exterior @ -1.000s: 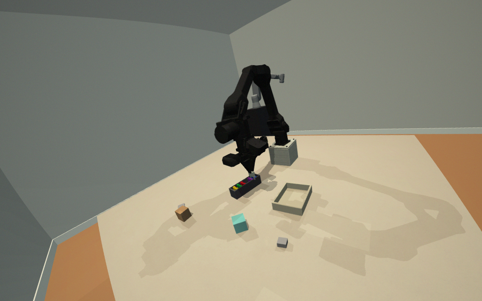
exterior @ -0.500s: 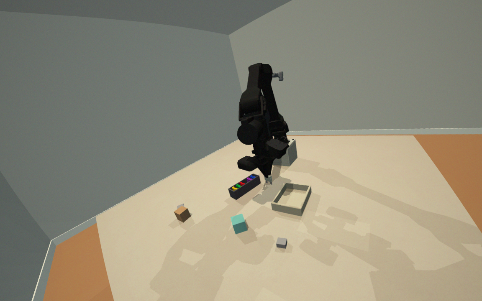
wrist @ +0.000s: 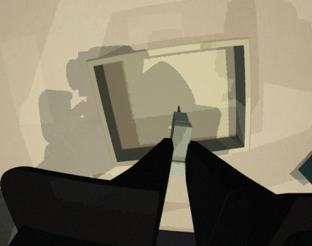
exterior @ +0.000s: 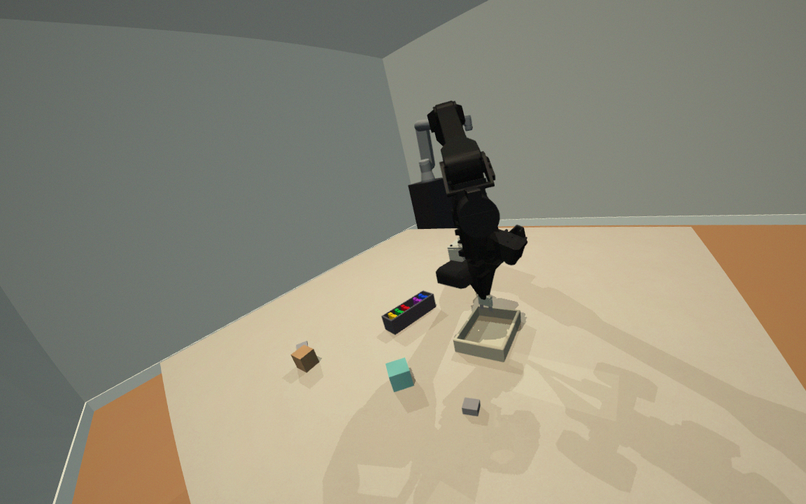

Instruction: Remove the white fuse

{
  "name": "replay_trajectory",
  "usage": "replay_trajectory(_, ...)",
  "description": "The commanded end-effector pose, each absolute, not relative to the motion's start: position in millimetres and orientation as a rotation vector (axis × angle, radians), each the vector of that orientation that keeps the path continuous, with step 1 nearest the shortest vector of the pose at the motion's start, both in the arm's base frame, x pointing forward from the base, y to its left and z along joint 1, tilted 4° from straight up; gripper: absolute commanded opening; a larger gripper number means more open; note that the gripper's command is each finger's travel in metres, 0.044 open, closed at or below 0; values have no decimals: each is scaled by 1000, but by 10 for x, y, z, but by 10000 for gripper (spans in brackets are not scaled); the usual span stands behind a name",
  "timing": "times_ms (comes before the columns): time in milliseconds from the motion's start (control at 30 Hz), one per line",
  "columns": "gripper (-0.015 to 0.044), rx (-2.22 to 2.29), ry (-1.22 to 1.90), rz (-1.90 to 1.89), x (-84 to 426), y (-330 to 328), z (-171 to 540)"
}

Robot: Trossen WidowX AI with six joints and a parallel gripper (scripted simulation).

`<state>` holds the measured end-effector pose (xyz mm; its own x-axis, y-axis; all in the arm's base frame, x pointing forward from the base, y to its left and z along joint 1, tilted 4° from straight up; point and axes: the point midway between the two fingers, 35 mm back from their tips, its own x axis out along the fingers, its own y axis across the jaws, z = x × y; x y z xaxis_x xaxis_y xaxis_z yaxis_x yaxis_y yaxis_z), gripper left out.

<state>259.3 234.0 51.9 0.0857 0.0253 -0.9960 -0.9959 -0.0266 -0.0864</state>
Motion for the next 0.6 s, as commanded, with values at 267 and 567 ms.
replay_trajectory(267,0,-1247,1120,1165,2615,2358,388)
replay_trajectory(567,0,-1247,1120,1165,2627,2361,243)
